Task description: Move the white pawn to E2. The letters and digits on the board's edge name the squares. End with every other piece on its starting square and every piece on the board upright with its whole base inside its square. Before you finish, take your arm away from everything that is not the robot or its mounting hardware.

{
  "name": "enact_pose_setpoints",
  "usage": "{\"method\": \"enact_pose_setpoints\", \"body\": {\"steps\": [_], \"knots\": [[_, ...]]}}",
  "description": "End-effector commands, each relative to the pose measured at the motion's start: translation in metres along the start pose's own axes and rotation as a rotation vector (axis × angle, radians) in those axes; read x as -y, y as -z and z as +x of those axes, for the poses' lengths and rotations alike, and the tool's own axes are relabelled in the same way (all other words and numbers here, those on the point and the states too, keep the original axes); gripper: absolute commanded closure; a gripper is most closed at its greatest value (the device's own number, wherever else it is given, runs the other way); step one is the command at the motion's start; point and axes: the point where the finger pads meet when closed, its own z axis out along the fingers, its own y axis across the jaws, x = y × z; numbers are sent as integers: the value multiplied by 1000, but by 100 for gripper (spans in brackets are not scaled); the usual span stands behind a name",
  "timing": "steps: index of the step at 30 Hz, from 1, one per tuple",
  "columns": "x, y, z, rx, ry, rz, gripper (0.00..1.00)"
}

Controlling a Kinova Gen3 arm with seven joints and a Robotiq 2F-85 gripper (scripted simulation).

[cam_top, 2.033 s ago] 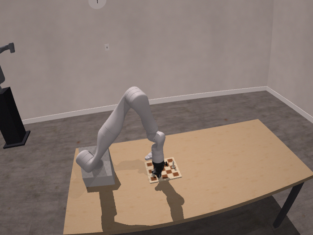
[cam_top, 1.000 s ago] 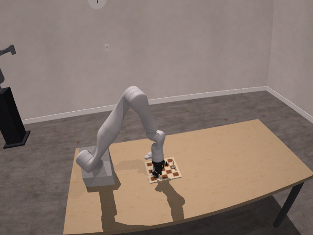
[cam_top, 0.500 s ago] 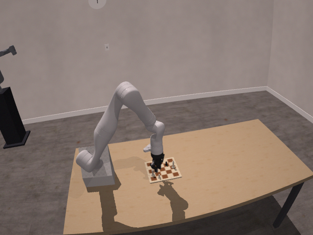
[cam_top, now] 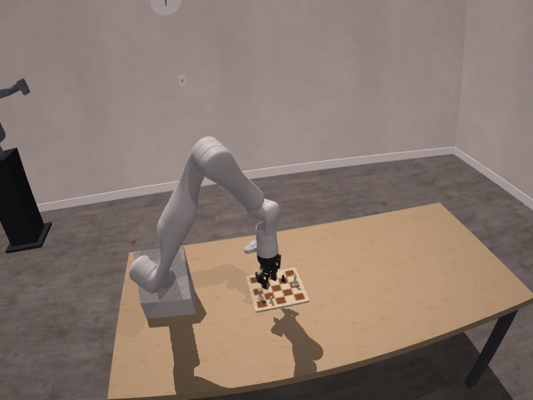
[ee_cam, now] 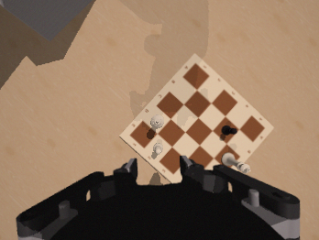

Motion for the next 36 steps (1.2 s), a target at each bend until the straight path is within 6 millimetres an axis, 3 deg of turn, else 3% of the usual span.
{"method": "enact_pose_setpoints", "body": {"steps": [1, 22, 36], "knots": [[-1, 1, 0, 1, 0, -3, 0], [-1, 4, 0, 1, 0, -3, 0], [-1, 59, 0, 1, 0, -3, 0]]}}
